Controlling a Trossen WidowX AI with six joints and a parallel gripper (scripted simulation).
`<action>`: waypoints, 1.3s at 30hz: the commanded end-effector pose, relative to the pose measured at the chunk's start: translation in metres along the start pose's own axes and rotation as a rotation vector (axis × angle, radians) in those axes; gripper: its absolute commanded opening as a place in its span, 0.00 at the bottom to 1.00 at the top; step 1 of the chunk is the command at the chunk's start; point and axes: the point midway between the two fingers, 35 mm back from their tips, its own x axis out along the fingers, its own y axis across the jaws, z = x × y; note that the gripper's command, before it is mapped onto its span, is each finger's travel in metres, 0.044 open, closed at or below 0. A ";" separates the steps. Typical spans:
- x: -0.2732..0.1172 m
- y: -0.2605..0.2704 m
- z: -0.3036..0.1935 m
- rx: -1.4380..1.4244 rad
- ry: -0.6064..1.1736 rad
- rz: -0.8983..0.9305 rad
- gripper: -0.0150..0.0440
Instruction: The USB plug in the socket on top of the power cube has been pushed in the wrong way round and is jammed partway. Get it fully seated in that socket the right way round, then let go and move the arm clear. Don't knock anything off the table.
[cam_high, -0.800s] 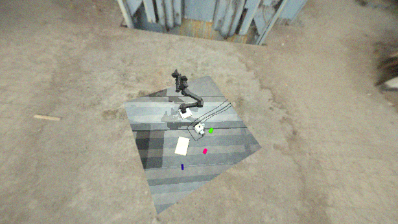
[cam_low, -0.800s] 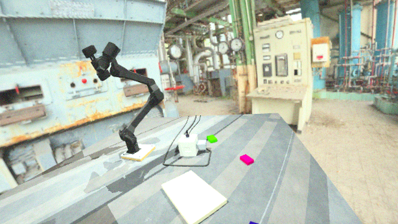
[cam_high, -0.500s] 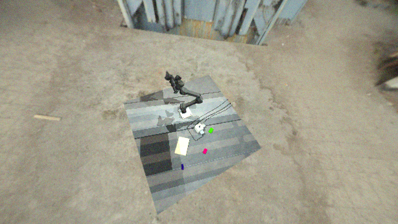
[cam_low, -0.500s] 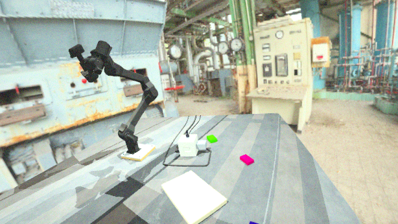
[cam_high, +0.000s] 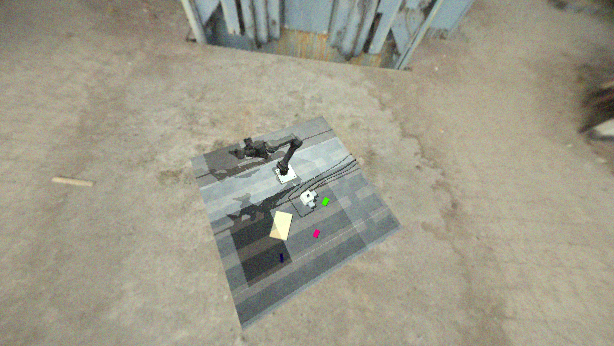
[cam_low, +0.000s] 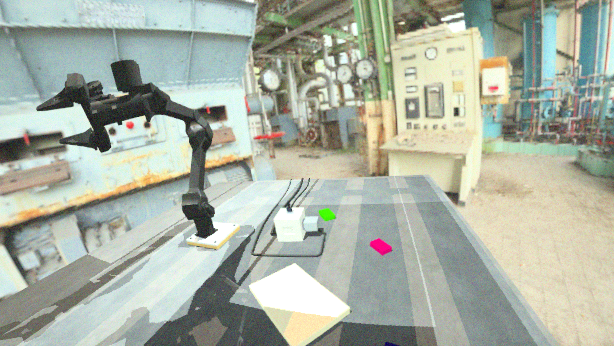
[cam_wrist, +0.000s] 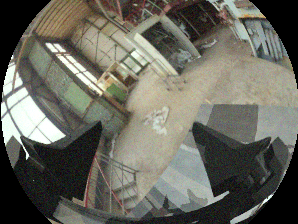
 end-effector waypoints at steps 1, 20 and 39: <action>-0.015 0.026 -0.074 -0.045 0.264 0.076 1.00; -0.255 0.021 -0.297 -0.458 1.254 0.206 1.00; -0.468 -0.156 -0.275 -1.199 1.639 -0.082 1.00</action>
